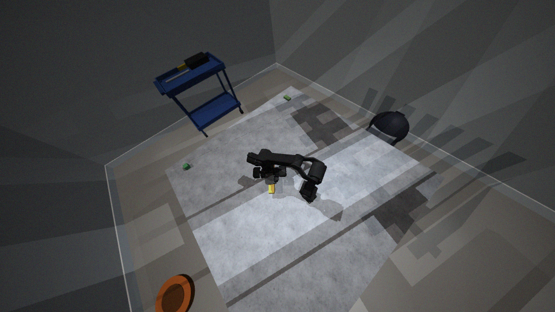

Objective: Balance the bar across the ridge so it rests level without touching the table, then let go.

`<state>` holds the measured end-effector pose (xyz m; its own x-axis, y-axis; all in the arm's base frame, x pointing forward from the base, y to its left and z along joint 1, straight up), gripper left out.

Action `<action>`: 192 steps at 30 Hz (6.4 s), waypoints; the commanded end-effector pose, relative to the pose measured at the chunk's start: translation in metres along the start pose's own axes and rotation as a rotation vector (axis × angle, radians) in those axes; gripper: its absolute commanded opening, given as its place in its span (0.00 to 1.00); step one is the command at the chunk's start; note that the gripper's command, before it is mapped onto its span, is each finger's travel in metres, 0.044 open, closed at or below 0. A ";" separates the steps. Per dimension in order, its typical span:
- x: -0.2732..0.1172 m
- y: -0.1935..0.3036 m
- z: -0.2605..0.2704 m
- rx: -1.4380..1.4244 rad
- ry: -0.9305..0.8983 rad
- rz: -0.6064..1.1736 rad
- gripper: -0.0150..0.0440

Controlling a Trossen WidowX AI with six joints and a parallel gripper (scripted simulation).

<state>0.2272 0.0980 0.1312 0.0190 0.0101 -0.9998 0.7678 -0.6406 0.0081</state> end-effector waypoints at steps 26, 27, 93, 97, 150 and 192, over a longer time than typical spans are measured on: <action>0.003 0.001 0.000 0.003 0.001 0.003 0.25; 0.003 0.001 0.000 0.003 0.001 0.003 0.25; 0.008 0.000 0.000 0.003 0.001 0.003 0.25; 0.008 0.000 0.000 0.003 0.001 0.003 0.25; 0.007 0.000 0.000 -0.001 0.006 0.005 0.25; 0.007 0.000 0.000 -0.001 0.006 0.005 0.54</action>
<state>0.2274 0.0983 0.1244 0.0267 0.0118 -0.9996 0.7685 -0.6397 0.0130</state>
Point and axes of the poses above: the point midway between the two fingers, 35 mm back from their tips, its own x axis out along the fingers, its own z axis across the jaws, y = z × x, the point moved 3 cm from there along -x, back along the fingers
